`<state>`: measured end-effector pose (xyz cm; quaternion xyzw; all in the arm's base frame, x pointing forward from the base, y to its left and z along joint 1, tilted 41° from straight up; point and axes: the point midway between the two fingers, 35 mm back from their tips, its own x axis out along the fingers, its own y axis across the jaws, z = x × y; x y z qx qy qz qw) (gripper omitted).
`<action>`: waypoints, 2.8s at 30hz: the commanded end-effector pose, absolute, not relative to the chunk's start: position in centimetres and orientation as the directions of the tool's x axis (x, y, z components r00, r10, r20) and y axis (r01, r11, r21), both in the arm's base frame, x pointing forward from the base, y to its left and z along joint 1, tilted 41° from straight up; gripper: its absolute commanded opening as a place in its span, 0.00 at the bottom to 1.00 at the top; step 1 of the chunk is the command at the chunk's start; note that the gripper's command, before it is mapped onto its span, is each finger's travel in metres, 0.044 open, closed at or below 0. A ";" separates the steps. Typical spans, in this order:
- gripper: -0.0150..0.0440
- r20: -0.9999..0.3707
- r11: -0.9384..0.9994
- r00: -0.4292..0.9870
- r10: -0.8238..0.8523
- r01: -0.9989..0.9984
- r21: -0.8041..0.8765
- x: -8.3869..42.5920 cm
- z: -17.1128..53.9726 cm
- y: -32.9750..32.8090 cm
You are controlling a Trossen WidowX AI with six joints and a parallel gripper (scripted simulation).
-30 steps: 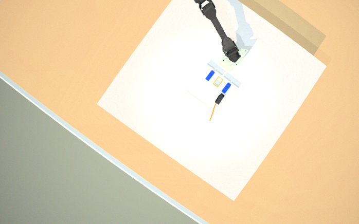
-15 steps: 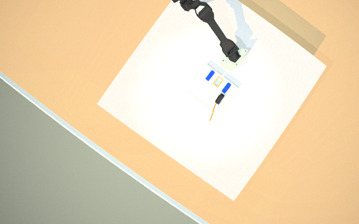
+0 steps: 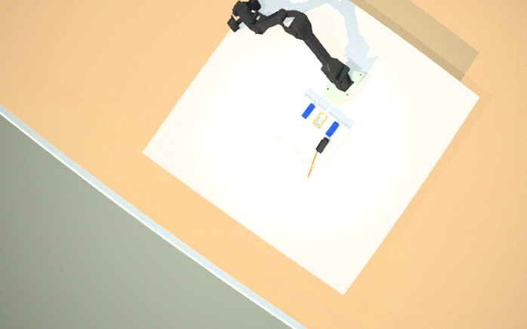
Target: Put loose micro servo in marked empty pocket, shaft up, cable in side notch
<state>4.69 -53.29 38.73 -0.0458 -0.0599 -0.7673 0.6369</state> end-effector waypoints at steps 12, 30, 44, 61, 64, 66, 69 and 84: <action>1.00 0.007 0.188 0.188 -0.982 0.977 0.102 22.5 35.8 -47.9; 1.00 -0.144 0.422 0.427 -0.893 0.904 0.061 33.7 31.8 -39.7; 1.00 -0.395 0.612 0.563 -0.726 0.791 0.003 42.9 23.3 -28.8; 1.00 -0.735 0.817 0.492 -0.467 0.558 -0.145 46.4 10.7 -9.6; 1.00 -0.776 0.845 0.452 -0.439 0.502 -0.185 45.8 8.8 -6.3; 1.00 -0.800 0.859 0.421 -0.428 0.466 -0.214 45.2 7.6 -4.1; 1.00 -0.828 0.876 0.373 -0.418 0.406 -0.260 44.0 6.0 -1.0; 1.00 -0.842 0.857 0.168 -0.513 0.051 -0.513 34.9 0.5 10.9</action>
